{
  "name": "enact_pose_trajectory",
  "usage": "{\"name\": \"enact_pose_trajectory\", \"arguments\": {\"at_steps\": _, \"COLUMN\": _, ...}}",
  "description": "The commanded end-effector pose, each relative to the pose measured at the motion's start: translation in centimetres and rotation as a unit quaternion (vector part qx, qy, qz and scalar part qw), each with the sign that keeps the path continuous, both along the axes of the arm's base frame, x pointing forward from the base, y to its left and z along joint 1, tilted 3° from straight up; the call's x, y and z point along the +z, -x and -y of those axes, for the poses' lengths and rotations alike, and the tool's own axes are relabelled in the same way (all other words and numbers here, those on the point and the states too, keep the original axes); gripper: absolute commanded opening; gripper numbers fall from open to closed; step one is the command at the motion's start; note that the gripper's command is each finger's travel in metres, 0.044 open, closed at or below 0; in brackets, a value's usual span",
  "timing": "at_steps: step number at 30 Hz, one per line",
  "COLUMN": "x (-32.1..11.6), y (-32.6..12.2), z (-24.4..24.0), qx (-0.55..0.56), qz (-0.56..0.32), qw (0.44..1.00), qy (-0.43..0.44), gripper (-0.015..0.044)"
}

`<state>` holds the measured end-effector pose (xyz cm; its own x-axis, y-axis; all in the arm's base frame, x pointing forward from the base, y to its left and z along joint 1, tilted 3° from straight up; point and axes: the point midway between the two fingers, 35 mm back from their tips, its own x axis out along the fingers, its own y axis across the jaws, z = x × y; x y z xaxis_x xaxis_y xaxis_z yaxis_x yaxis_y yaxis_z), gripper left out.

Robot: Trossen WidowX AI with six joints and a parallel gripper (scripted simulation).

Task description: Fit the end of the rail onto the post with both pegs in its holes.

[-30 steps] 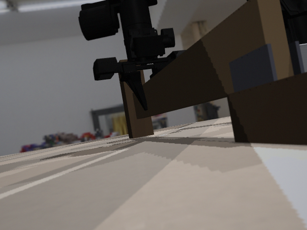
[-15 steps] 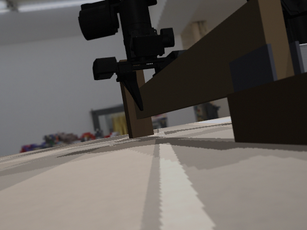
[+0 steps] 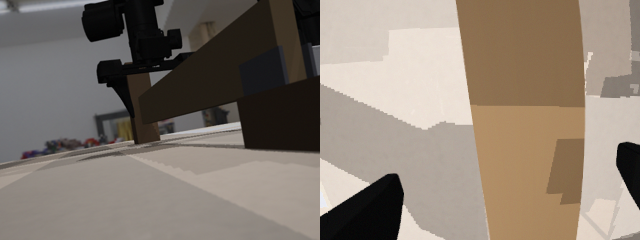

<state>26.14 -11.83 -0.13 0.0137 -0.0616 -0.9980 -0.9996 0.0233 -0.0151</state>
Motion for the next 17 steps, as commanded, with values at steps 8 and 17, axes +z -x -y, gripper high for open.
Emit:
{"name": "enact_pose_trajectory", "arguments": {"at_steps": 8, "x": 2.7, "y": 0.0, "z": -3.2, "qx": 0.0, "qz": 0.002, "qw": 1.0, "qy": 0.001, "gripper": 0.044}}
{"name": "enact_pose_trajectory", "arguments": {"at_steps": 17, "x": 2.7, "y": 0.0, "z": -3.2, "qx": 0.0, "qz": 0.002, "qw": 1.0, "qy": 0.001, "gripper": 0.044}}
